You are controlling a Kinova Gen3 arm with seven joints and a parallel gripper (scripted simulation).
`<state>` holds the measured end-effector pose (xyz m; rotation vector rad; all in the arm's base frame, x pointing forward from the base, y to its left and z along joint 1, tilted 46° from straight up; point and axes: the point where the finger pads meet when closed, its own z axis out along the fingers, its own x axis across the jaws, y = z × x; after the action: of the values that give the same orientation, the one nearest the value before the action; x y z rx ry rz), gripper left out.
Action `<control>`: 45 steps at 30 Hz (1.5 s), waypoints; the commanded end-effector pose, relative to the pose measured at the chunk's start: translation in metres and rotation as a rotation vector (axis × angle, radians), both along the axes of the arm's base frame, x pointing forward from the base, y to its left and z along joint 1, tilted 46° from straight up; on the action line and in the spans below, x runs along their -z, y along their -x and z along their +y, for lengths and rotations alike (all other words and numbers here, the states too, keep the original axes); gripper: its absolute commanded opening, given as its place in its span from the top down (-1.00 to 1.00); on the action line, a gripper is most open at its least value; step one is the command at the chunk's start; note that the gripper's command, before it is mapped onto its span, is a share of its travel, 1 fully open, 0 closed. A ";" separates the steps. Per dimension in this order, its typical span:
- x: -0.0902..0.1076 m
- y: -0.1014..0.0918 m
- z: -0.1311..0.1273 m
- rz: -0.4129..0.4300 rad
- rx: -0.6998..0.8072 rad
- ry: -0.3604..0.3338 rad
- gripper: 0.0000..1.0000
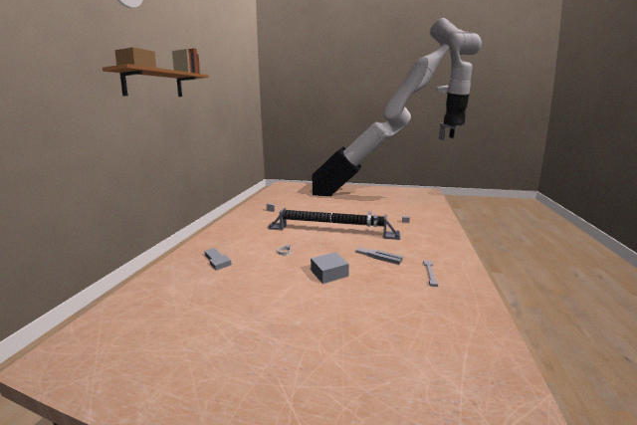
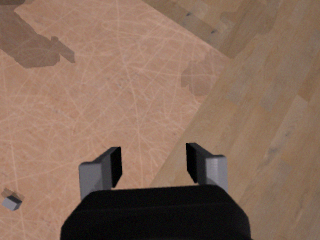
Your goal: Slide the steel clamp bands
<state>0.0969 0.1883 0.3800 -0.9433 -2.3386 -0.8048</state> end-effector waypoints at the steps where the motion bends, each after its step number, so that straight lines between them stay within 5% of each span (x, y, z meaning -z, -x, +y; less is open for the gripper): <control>1: 0.000 0.000 0.000 -0.001 0.000 -0.001 -1.00; 17: 0.000 0.000 0.000 -0.001 0.000 -0.001 -1.00; 18: 0.000 0.000 0.000 -0.001 0.000 -0.001 1.00; 34: 0.001 -0.006 0.003 -0.010 -0.013 -0.006 1.00; 45: 0.006 -0.026 0.011 -0.044 -0.055 -0.025 1.00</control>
<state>0.1174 0.1961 0.3774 -0.8693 -2.3713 -0.8490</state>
